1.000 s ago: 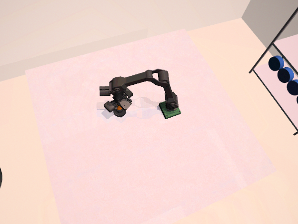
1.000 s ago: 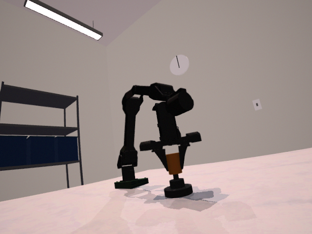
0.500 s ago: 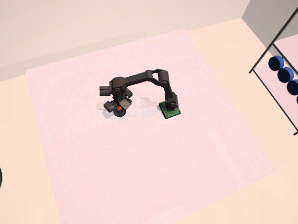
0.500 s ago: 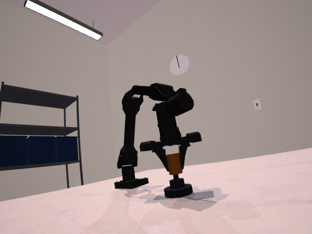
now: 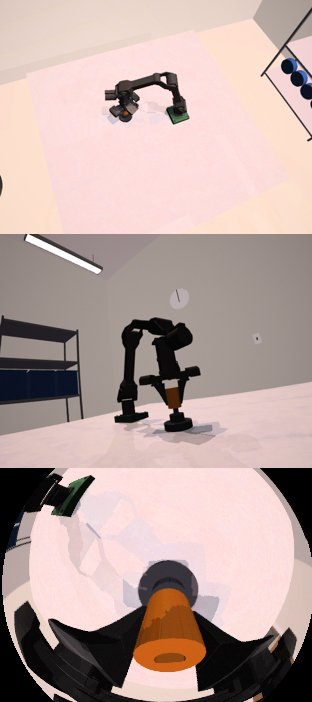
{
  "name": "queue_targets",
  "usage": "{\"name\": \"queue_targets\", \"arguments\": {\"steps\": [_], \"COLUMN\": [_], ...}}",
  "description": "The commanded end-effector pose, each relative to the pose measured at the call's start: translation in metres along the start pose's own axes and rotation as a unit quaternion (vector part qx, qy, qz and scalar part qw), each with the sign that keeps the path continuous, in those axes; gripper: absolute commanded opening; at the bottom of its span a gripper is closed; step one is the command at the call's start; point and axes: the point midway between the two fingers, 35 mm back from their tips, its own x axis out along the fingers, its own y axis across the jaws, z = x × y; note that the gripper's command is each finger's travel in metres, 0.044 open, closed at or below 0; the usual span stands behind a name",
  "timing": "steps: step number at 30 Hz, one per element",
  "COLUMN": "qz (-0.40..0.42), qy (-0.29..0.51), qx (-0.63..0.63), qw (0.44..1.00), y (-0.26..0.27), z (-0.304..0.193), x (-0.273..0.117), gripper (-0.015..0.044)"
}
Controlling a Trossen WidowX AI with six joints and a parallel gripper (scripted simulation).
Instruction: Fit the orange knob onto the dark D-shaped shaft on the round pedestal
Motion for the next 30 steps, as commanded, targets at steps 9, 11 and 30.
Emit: {"name": "queue_targets", "arguments": {"steps": [9,11,30], "qz": [0.0,0.0,0.0], "qy": [0.001,0.001,0.001], "qx": [-0.101,-0.107,-0.107], "qw": [0.995,0.994,0.994], "y": [-0.0012,-0.0025,-0.0025], "z": [-0.0014,-0.0022,-0.002], "x": [-0.0037,-0.0026,0.0009], "gripper": [0.0,0.0,0.0]}}
